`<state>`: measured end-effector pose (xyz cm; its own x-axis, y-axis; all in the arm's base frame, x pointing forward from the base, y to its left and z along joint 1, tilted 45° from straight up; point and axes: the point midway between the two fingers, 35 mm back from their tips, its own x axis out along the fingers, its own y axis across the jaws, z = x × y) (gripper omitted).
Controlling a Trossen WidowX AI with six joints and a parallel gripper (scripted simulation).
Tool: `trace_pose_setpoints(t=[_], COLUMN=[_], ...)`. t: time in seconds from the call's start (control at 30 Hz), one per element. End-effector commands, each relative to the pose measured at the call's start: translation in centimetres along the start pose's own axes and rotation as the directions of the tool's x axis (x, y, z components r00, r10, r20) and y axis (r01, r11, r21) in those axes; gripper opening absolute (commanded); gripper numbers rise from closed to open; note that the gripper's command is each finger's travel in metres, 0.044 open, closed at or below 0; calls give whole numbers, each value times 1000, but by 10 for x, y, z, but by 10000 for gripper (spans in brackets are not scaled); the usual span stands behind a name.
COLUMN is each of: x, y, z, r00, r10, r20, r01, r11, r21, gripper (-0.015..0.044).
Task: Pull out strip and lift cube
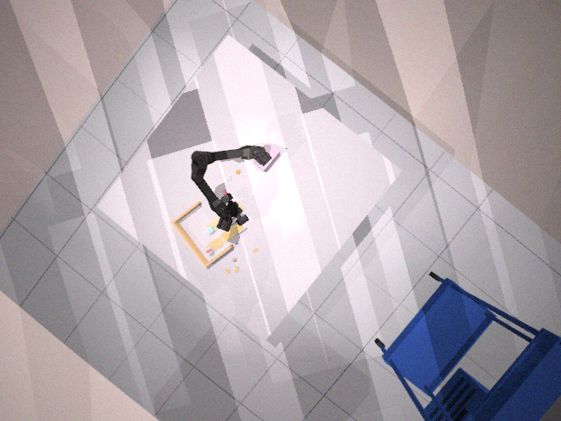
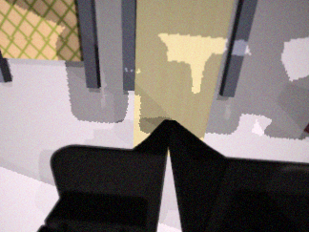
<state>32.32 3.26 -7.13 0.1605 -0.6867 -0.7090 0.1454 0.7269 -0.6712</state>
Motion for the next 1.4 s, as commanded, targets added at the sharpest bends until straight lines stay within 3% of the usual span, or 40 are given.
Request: trace_pose_setpoints(t=[0.0,1.37], x=[6,5], y=[-2,-2], z=[-16,-76], r00=[1000,1000], r10=[-6,-5], r20=[-27,-30], r01=[6,5], r11=[1000,1000], r21=[-8,-11], gripper=[0,0])
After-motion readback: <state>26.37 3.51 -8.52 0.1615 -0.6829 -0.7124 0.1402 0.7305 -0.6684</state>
